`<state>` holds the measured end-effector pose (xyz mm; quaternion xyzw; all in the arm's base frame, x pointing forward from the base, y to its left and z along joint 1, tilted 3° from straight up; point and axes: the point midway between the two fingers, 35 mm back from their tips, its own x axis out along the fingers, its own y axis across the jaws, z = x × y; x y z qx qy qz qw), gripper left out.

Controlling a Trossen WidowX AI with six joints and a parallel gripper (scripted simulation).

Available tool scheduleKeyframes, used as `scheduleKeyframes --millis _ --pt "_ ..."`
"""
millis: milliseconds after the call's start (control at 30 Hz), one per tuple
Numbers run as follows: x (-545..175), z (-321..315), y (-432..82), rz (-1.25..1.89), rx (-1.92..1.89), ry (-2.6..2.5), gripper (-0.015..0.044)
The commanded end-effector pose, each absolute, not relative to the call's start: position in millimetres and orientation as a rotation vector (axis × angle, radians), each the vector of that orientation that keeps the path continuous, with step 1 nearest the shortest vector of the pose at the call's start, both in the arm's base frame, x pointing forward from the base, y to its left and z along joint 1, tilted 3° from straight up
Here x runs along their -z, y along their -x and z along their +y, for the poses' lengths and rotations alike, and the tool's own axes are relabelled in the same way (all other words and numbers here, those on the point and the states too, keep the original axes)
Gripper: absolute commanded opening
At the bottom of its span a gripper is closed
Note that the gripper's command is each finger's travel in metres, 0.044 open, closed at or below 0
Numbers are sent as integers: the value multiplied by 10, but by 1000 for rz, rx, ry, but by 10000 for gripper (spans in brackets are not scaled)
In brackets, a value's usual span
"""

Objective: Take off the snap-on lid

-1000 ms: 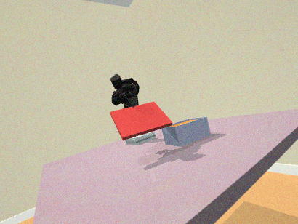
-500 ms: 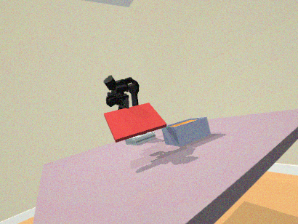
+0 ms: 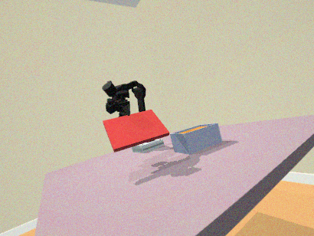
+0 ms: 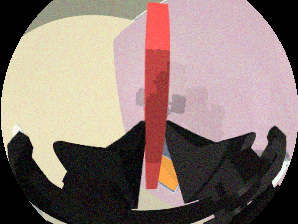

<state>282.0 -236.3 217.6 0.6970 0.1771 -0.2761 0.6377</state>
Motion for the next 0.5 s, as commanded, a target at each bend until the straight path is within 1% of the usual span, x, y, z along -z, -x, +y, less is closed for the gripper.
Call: scheduleKeyframes --millis 0,467 --pt "-2226 -2454 -2808 396 616 -1579 0" --pt "-2219 -2722 -2734 396 617 -1576 0"
